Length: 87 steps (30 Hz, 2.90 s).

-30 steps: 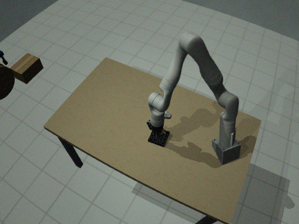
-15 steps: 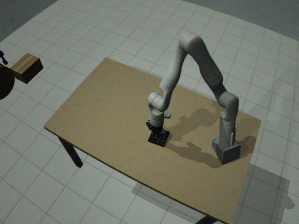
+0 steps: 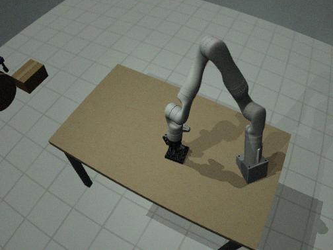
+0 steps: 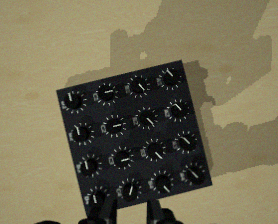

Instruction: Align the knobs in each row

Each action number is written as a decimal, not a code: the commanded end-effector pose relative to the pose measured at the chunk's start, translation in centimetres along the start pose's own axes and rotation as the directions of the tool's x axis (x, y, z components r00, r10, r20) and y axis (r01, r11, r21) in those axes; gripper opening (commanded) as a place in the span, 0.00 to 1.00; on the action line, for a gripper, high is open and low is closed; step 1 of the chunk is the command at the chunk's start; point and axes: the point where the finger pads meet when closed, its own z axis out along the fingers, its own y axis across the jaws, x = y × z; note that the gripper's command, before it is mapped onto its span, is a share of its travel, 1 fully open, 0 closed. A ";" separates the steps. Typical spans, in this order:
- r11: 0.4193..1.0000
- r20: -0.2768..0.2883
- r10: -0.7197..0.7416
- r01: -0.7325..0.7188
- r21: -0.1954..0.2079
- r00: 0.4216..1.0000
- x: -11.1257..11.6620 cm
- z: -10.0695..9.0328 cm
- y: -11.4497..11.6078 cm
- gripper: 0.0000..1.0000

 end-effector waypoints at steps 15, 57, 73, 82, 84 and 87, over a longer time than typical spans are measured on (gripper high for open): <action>1.000 0.001 0.000 0.000 0.001 1.000 0.0 -0.1 0.0 0.19; 1.000 0.000 -0.004 0.004 0.000 1.000 -0.1 2.8 -0.1 0.19; 1.000 0.000 -0.004 0.004 0.000 1.000 -0.1 4.1 -0.2 0.19; 1.000 0.000 -0.004 0.004 0.000 1.000 -0.1 4.3 -0.2 0.19; 1.000 0.000 -0.004 0.004 0.000 1.000 -0.1 4.3 -0.2 0.19; 1.000 0.000 -0.004 0.004 0.000 1.000 -0.1 4.3 -0.2 0.19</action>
